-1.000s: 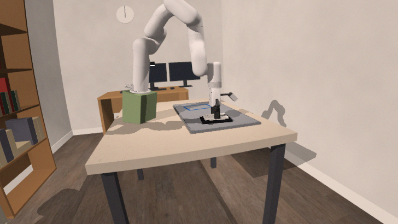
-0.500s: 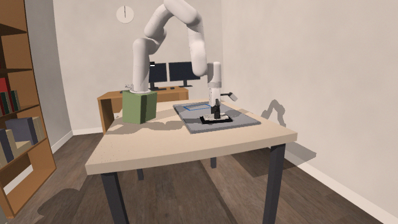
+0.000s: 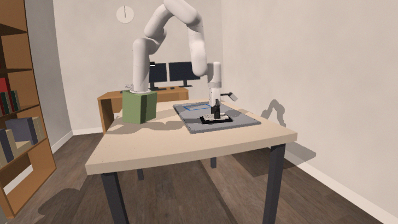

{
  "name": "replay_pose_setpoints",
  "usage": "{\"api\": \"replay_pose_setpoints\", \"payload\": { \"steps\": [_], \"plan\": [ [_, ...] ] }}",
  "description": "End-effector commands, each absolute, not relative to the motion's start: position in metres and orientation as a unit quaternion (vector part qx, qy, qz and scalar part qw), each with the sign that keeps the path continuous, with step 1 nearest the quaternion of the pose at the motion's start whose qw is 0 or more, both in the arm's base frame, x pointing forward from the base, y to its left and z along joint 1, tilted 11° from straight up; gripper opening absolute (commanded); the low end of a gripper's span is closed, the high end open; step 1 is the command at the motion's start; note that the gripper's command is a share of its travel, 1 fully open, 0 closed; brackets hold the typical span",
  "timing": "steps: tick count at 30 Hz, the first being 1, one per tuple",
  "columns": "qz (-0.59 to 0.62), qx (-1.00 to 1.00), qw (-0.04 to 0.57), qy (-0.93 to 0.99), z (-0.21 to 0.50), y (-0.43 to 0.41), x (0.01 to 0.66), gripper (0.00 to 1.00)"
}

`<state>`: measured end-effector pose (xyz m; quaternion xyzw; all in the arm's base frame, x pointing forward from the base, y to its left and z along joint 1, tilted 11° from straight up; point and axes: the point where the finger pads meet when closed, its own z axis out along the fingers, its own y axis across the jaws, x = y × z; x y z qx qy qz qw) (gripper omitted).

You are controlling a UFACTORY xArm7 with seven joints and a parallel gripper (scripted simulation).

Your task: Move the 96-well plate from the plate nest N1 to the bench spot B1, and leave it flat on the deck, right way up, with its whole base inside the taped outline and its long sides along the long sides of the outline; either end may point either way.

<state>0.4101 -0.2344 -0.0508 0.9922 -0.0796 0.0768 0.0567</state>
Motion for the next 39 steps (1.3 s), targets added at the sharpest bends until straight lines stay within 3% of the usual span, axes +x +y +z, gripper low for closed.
{"api": "replay_pose_setpoints", "payload": {
  "steps": [1, 39],
  "plan": [
    [0.078, 0.992, 0.057, -0.08, -0.05, -0.235, 0.411, 0.0],
    [0.079, 0.992, 0.057, -0.08, -0.03, -0.232, 0.408, 0.0]
  ]
}}
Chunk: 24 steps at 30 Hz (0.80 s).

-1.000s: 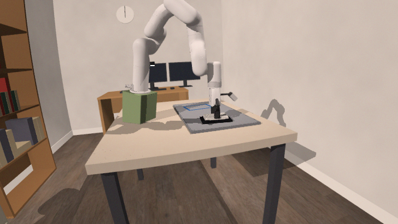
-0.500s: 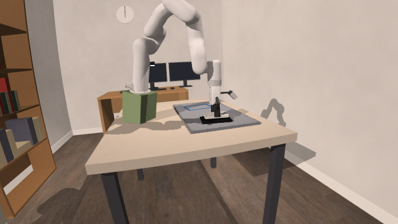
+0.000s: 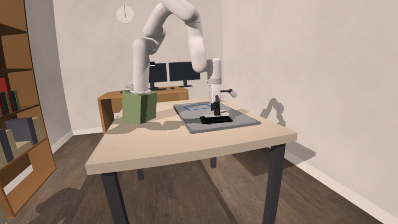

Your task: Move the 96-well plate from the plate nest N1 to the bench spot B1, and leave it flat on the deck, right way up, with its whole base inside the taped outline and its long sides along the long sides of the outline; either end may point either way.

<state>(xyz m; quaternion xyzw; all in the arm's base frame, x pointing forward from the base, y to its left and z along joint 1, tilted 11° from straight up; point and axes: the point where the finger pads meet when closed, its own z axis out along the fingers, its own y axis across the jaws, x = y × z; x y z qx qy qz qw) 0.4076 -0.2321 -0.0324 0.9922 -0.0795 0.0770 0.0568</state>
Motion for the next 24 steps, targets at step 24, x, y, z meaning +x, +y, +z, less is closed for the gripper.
{"api": "replay_pose_setpoints", "payload": {
  "steps": [24],
  "plan": [
    [0.079, 0.992, 0.057, -0.079, -0.004, -0.229, 0.405, 0.0]
  ]
}}
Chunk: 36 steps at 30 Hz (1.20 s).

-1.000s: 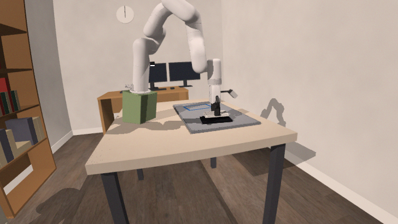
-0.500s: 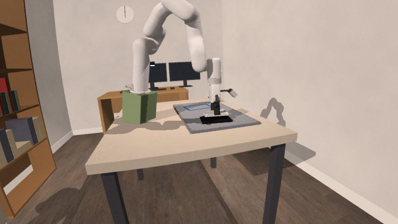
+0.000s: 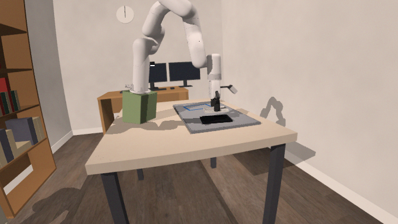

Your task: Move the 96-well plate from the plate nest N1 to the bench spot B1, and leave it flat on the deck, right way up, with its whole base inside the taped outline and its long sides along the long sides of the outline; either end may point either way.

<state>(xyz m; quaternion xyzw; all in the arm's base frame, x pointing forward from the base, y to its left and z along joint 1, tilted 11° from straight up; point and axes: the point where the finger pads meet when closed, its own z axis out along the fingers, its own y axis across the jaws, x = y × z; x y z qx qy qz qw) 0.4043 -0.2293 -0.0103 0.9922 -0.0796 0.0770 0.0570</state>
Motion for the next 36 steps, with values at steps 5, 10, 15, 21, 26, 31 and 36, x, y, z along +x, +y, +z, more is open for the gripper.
{"api": "replay_pose_setpoints", "payload": {
  "steps": [5, 10, 15, 21, 26, 31, 36],
  "plan": [
    [0.079, 0.992, 0.057, -0.079, 0.001, -0.229, 0.404, 0.0],
    [0.079, 0.992, 0.057, -0.079, 0.009, -0.227, 0.403, 0.0],
    [0.079, 0.992, 0.058, -0.079, 0.018, -0.226, 0.401, 0.0],
    [0.079, 0.992, 0.058, -0.079, 0.024, -0.226, 0.401, 0.0],
    [0.079, 0.992, 0.058, -0.079, 0.03, -0.225, 0.4, 0.0],
    [0.079, 0.992, 0.058, -0.079, 0.03, -0.225, 0.4, 0.0],
    [0.079, 0.992, 0.058, -0.079, 0.03, -0.225, 0.4, 0.0]
  ]
}}
